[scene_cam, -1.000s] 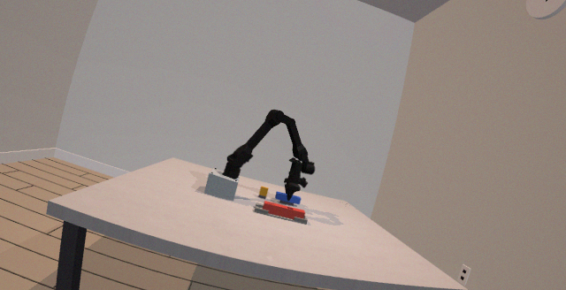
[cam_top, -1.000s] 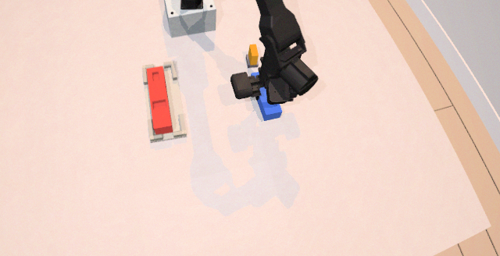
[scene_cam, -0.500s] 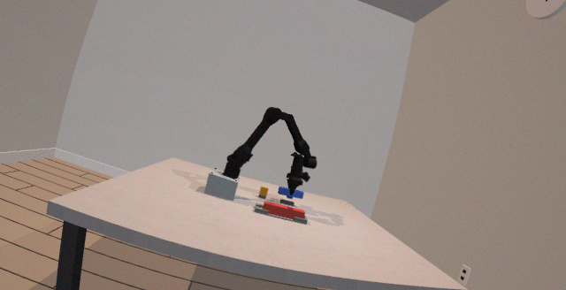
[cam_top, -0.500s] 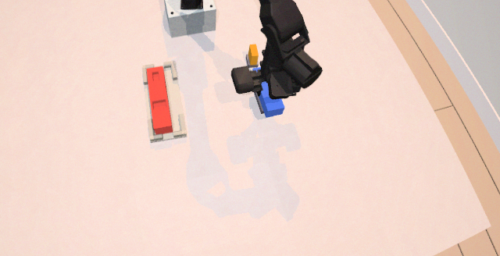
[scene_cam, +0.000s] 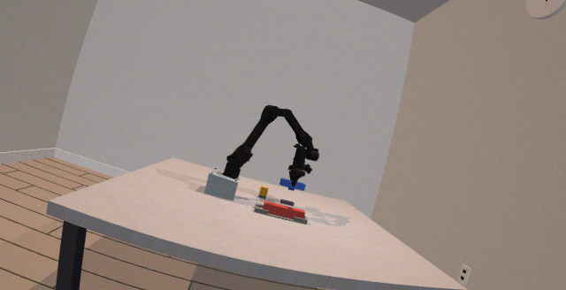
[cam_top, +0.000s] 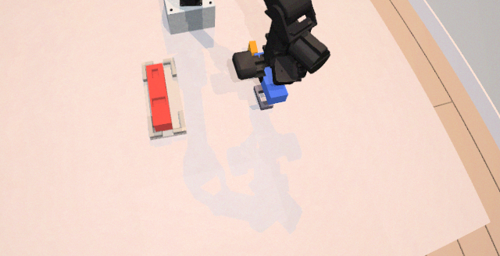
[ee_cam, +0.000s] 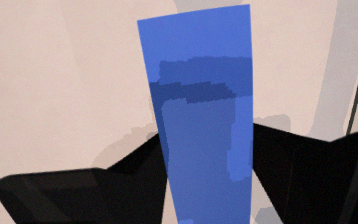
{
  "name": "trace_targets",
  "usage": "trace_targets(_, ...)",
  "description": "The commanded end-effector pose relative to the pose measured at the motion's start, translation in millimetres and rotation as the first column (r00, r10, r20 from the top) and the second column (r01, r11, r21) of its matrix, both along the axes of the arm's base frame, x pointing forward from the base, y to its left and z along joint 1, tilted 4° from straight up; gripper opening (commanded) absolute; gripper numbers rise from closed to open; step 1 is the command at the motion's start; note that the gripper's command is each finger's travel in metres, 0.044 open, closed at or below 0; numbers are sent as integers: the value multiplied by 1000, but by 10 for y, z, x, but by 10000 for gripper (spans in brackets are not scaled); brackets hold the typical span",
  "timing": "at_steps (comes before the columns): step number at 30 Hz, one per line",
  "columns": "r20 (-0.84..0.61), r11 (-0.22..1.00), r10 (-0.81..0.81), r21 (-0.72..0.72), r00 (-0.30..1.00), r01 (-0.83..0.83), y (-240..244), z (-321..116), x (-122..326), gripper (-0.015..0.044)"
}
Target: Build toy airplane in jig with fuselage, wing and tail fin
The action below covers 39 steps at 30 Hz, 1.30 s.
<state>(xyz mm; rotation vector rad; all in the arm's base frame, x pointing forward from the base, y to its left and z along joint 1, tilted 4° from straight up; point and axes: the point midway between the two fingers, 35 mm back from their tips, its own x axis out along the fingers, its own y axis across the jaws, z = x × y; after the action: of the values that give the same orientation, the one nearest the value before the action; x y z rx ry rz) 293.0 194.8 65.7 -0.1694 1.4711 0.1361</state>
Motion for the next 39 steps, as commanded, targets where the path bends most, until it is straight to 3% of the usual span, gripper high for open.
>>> trace_targets(1, 11, 1000, -2, 14, 1000, 2, 22, 185, 0, 0)
trace_targets(17, -6, 1000, 16, 6, 1000, -16, -23, 474, -81, 0)
trace_targets(39, -18, 926, 377, -29, 926, -377, -676, 375, 219, 0)
